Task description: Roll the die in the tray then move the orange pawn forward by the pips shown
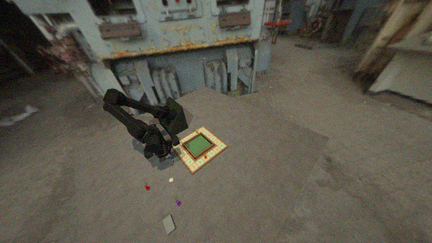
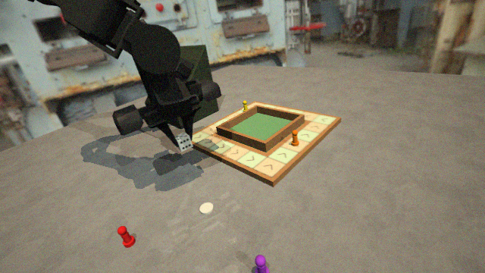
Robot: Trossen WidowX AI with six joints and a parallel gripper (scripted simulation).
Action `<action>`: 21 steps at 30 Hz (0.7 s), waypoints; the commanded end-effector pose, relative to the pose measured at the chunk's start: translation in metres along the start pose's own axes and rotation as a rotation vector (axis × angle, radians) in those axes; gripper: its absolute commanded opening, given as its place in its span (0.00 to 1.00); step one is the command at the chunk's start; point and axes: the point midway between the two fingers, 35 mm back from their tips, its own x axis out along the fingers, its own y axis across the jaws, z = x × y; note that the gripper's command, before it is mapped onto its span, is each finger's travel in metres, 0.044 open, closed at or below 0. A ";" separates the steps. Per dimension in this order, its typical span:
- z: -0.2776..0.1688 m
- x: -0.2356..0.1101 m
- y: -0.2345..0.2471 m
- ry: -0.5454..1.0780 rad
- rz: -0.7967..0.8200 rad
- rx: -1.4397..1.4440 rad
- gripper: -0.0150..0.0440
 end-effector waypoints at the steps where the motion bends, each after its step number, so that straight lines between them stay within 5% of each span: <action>1: 0.002 -0.019 -0.001 -0.002 -0.011 0.013 0.25; 11: -0.003 -0.071 -0.008 -0.002 -0.047 0.037 0.25; 21: 0.005 -0.066 0.018 0.001 -0.037 -0.186 0.25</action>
